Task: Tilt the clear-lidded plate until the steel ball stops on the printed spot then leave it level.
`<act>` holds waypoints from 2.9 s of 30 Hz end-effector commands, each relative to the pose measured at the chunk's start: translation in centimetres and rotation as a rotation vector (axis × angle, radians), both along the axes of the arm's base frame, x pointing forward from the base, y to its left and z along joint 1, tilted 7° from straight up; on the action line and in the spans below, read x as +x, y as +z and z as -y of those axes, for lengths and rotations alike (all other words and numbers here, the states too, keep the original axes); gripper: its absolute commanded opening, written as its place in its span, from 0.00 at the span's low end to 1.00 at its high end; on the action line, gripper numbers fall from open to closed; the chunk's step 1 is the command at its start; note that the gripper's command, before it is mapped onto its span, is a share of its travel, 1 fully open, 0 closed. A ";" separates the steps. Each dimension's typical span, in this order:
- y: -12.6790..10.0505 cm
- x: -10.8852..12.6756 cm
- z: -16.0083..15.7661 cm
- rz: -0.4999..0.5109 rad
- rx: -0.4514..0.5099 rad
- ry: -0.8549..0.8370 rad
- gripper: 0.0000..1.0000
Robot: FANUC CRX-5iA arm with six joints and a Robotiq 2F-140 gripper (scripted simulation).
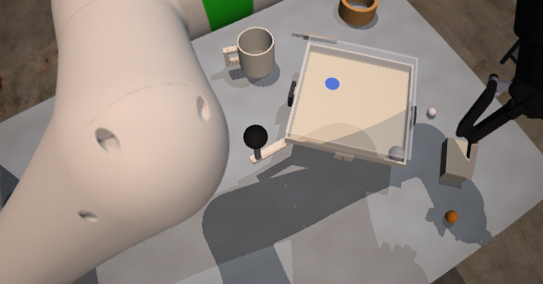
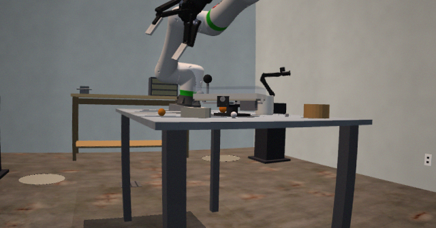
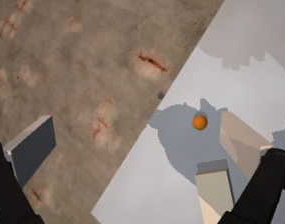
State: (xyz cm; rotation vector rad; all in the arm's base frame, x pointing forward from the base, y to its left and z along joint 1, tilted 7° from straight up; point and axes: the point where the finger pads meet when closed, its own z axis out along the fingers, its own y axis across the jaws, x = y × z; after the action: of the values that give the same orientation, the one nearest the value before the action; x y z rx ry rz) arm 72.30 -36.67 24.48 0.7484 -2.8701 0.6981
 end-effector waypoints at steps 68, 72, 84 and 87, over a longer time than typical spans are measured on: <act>-2.2 -28.6 -28.0 -0.152 0.419 1.115 1.00; -2.2 -28.6 -28.0 -0.152 0.419 1.115 0.42; -2.2 -28.6 -28.0 -0.152 0.419 1.115 0.42; -2.2 -28.6 -28.0 -0.152 0.419 1.115 0.42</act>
State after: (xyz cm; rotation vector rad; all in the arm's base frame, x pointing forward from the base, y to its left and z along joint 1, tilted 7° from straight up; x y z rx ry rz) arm 43.68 -8.67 22.22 2.3619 -2.2556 0.0333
